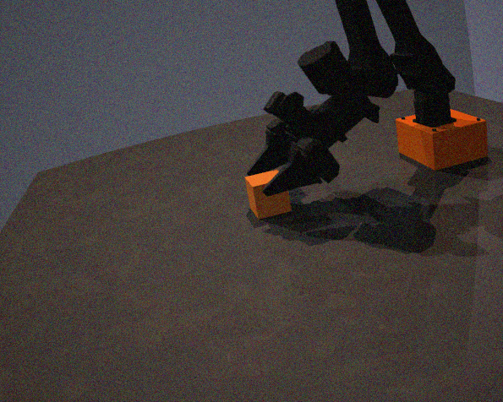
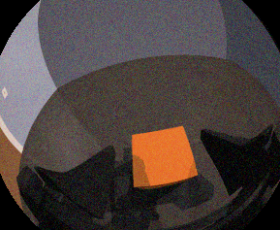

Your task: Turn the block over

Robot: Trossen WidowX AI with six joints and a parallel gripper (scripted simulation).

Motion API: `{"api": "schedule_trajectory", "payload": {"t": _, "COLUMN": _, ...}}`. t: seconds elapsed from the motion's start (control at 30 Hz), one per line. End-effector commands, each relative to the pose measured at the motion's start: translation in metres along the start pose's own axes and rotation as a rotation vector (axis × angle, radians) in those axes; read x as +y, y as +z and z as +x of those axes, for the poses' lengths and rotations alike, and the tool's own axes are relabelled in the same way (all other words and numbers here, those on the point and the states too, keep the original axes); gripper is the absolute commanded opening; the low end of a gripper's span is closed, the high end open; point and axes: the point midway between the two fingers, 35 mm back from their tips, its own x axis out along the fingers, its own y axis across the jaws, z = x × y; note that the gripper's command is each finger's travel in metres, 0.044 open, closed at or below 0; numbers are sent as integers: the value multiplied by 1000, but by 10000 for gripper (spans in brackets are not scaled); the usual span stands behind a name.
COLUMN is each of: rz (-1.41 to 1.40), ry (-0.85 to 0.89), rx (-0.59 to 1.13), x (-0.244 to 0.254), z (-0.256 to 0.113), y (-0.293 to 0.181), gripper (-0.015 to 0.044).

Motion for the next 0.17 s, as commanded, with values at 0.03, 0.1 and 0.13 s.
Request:
{"api": "schedule_trajectory", "payload": {"t": 0.03, "rz": -4, "ry": -2, "rx": -2, "x": 0, "z": 0, "y": 0, "gripper": 440}}
{"api": "schedule_trajectory", "payload": {"t": 0.1, "rz": -4, "ry": -2, "rx": -2, "x": 0, "z": 0, "y": 0, "gripper": 440}}
{"api": "schedule_trajectory", "payload": {"t": 0.13, "rz": -4, "ry": -2, "rx": -2, "x": 0, "z": 0, "y": 0, "gripper": 440}}
